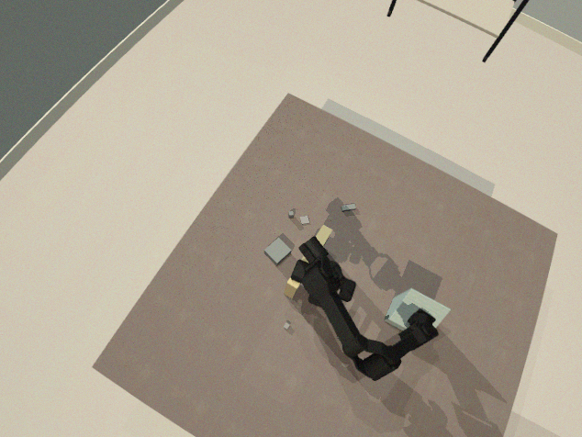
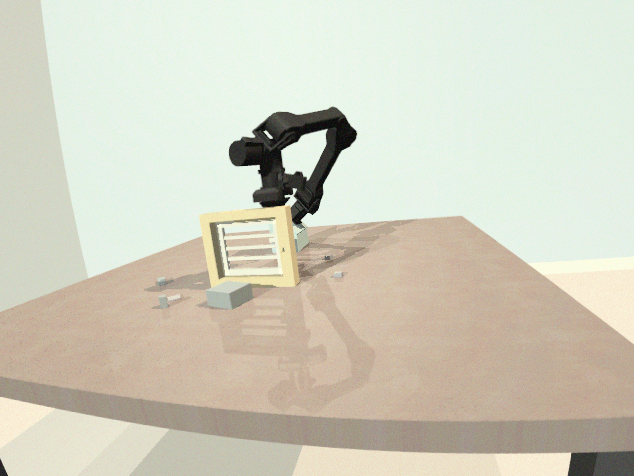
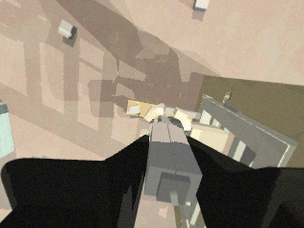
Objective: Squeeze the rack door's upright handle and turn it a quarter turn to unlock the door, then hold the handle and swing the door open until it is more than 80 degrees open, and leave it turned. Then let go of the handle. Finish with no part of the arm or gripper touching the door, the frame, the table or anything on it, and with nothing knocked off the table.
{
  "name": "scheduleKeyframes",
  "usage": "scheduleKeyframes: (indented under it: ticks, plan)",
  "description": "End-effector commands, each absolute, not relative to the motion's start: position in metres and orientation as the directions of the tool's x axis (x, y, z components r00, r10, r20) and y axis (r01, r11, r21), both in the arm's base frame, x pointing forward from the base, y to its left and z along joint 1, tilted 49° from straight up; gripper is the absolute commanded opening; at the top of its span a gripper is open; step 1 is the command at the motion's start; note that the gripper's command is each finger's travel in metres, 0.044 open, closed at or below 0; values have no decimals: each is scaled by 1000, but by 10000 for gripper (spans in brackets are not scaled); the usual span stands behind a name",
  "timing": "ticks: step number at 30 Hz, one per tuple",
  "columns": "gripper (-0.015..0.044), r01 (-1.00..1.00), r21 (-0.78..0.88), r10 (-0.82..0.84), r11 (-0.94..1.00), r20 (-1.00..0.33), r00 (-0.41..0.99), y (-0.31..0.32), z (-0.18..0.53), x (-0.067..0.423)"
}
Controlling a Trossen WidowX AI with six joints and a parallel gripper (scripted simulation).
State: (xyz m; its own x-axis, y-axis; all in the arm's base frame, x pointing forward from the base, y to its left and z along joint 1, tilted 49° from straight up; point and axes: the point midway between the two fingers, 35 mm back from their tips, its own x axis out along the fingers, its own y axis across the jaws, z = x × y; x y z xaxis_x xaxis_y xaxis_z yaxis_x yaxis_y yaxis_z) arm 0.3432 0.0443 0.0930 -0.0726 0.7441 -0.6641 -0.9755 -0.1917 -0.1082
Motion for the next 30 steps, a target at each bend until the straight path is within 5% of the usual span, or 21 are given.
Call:
scheduleKeyframes:
  ticks: [1,15,25,30]
  plan:
    - [22,-925,-235,744,-299,-664,-72,46,93,344]
    - [22,-922,-241,744,-304,-664,-72,46,93,344]
    - [284,-922,-241,744,-304,-664,-72,46,93,344]
    - [294,-962,-152,744,-229,-664,-72,46,93,344]
